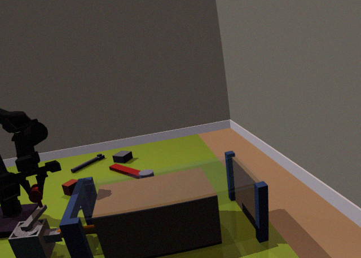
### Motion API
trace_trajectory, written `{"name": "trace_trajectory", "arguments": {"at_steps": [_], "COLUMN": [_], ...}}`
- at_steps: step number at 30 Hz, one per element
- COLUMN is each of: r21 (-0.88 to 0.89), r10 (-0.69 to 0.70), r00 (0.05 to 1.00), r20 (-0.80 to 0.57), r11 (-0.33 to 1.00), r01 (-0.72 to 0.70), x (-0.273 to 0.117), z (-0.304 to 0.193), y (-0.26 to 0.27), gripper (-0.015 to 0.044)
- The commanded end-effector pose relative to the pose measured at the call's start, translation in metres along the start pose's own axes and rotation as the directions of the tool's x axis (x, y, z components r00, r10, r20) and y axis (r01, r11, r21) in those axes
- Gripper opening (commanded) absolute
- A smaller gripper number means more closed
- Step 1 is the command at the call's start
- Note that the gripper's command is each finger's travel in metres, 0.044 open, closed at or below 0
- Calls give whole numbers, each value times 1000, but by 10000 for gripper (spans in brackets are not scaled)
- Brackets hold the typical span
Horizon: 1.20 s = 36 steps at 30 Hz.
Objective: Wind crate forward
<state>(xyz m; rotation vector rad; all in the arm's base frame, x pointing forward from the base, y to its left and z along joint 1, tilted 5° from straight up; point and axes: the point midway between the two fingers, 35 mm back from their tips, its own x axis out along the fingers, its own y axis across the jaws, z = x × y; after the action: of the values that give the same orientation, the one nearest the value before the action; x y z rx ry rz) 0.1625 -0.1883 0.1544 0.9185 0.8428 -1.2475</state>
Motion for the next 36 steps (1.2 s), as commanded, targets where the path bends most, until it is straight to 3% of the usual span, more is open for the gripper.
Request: {"name": "trace_trajectory", "arguments": {"at_steps": [1,36], "r21": [-4,-7], "r10": [-29,-34], "r00": [999,999], "r20": [-14,-13], "r11": [1000,999], "r01": [29,34], "x": [0,-1], "z": [-7,-4], "y": [-16,-66], "gripper": [0,0]}}
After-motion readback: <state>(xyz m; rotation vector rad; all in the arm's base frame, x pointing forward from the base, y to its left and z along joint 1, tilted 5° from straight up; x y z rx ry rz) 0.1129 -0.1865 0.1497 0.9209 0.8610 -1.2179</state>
